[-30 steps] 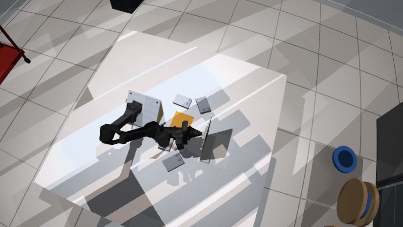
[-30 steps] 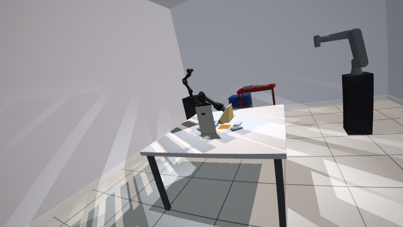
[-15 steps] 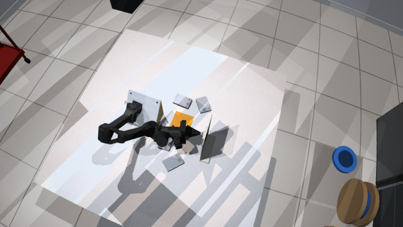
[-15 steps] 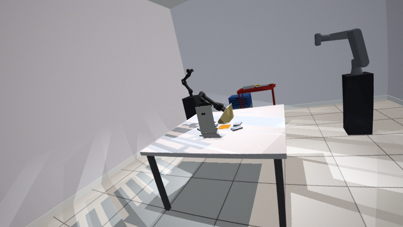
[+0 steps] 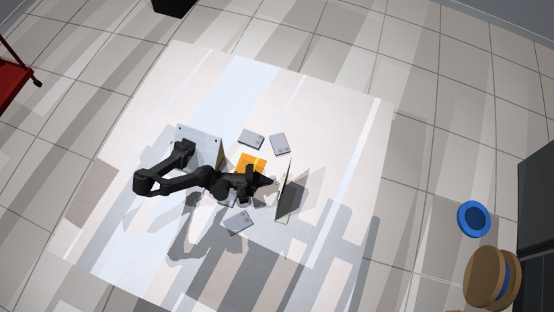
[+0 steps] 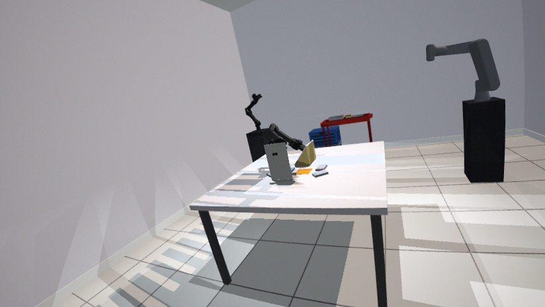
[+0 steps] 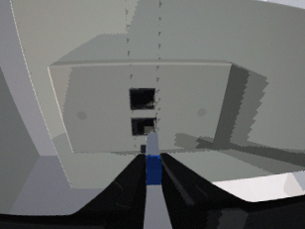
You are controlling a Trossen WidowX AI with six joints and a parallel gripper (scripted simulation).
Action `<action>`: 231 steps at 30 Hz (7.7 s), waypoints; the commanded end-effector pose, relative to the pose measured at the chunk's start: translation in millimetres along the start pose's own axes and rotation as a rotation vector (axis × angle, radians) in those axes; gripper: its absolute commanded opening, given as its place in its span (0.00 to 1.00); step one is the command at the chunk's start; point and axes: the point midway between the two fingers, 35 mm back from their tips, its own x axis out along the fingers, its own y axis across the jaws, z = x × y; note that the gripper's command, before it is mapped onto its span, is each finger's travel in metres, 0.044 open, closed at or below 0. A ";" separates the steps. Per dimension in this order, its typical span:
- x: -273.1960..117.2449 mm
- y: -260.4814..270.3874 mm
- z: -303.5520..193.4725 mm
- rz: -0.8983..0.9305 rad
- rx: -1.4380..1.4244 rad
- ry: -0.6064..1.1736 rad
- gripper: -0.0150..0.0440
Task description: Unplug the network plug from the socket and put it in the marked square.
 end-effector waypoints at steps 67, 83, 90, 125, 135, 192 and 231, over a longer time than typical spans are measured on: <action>-38.1 0.7 -19.8 0.000 0.002 -0.004 0.25; -43.7 30.7 -16.6 -0.001 0.002 0.000 0.25; -50.8 45.8 -15.2 -0.001 0.003 -0.001 0.25; -40.9 -16.2 -78.1 -0.427 -0.099 0.290 0.25; -46.8 -48.2 -103.1 -0.603 -0.170 0.421 0.25; -74.6 -146.6 -138.1 -0.913 -0.345 0.672 0.25; -76.0 -161.4 -135.0 -0.915 -0.345 0.666 0.52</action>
